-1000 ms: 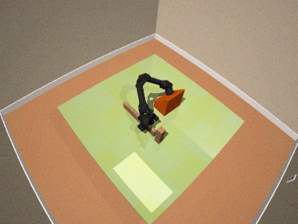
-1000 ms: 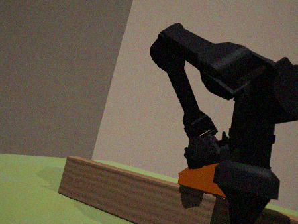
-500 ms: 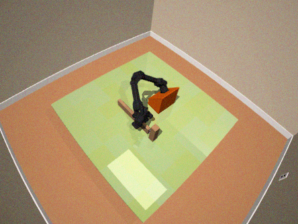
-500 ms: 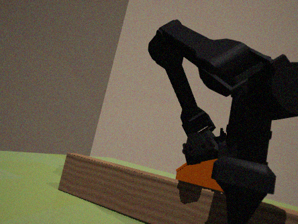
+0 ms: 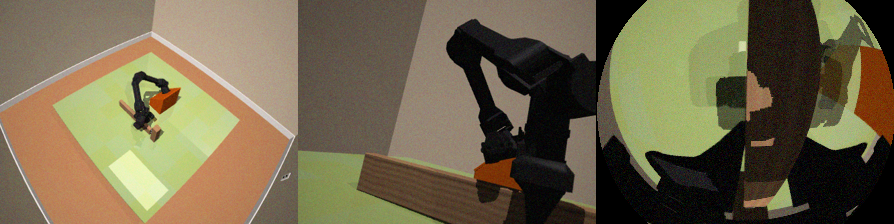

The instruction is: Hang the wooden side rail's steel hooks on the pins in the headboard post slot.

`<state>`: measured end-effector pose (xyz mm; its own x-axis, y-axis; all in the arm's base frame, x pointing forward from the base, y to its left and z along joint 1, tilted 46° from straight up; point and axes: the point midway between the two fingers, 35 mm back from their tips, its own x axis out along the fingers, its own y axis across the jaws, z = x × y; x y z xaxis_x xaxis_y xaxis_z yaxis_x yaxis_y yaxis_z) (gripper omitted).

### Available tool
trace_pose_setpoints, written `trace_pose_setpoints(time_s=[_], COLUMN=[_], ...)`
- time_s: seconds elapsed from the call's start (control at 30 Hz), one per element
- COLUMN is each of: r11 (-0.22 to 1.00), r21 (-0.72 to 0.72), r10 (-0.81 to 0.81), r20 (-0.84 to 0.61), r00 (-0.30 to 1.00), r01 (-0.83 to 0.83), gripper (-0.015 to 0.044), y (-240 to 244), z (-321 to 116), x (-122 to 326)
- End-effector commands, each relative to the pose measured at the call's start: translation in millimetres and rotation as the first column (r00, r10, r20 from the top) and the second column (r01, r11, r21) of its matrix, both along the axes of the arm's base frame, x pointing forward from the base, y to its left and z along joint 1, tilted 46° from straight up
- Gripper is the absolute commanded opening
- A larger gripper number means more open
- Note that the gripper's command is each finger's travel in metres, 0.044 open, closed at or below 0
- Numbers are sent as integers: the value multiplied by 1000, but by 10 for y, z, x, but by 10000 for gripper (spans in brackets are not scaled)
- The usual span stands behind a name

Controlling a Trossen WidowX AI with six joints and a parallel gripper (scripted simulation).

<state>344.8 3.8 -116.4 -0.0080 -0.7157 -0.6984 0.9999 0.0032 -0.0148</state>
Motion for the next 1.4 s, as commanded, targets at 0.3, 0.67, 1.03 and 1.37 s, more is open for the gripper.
trace_pose_setpoints(time_s=[0.3, 0.67, 1.03, 1.37], r11=[1000, 1000, 1000, 1000], r21=[6, 6, 6, 7], r10=[1, 1, 1, 1], r20=[24, 24, 24, 24], r00=[1000, 1000, 1000, 1000], r01=[-2, -2, -2, -2], gripper=[0, 0, 0, 0], y=[65, 78, 91, 103], z=[65, 78, 91, 103], x=[43, 43, 42, 42])
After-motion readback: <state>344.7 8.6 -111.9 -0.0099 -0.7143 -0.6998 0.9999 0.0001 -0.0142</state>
